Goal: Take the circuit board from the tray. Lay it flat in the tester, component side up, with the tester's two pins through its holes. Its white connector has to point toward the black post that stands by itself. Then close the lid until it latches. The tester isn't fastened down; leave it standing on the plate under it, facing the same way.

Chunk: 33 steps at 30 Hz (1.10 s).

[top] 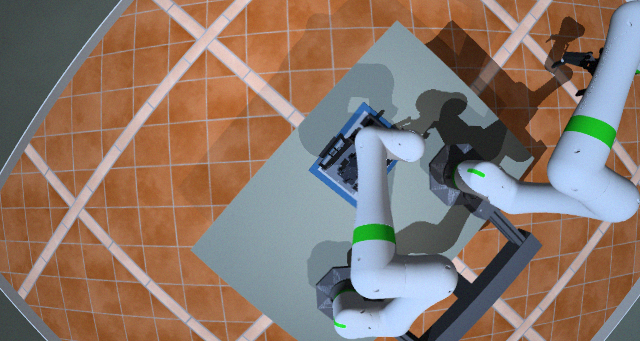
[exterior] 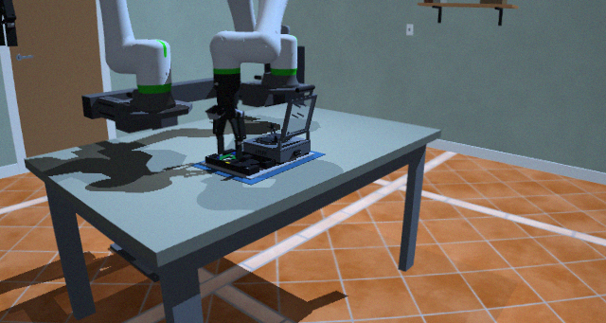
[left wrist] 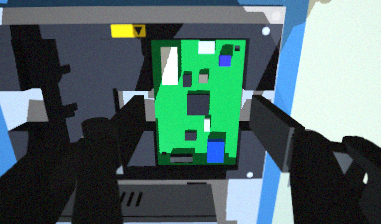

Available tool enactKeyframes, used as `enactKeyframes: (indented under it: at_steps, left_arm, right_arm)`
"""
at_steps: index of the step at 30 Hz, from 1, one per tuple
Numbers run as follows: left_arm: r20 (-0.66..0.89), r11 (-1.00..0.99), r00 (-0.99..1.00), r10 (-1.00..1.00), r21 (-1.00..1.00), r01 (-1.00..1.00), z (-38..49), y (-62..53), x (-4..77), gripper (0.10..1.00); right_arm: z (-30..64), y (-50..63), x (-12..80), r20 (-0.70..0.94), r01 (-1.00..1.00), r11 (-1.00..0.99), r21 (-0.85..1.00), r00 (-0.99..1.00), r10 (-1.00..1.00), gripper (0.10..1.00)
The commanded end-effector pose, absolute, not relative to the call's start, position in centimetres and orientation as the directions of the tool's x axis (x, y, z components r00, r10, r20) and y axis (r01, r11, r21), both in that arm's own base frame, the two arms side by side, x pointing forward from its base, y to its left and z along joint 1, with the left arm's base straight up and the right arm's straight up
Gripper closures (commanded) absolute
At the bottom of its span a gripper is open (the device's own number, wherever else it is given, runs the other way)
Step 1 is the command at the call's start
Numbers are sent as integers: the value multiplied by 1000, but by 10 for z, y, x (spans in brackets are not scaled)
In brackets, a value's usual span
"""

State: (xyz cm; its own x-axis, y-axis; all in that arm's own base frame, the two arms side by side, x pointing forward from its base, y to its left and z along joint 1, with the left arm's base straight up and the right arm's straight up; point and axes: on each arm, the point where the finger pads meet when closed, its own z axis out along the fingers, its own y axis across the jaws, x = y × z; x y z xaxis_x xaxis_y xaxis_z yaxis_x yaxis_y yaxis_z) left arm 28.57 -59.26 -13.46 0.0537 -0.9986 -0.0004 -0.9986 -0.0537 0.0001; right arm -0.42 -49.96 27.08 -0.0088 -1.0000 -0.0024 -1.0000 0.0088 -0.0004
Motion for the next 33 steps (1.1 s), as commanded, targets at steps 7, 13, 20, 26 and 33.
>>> enactKeyframes:
  at_steps: [7,13,20,26,33]
  left_arm:
    - [2,-54,54,-999,-1,-999,-139,-594,286,475]
    - [2,-54,54,-999,-1,-999,-141,-594,286,475]
    - [2,-54,54,-999,-1,-999,-142,-594,286,475]
    - [2,-54,54,-999,-1,-999,-142,-594,286,475]
    - [2,-54,54,-999,-1,-999,-142,-594,286,475]
  right_arm:
    - [272,-500,-4,0,-1000,9,0,-9,-1000,98]
    - [272,-500,-4,0,-1000,9,0,-9,-1000,98]
    - [272,-500,-4,0,-1000,9,0,-9,-1000,98]
    - [272,-500,-4,0,-1000,9,0,-9,-1000,98]
    - [272,-500,-4,0,-1000,9,0,-9,-1000,98]
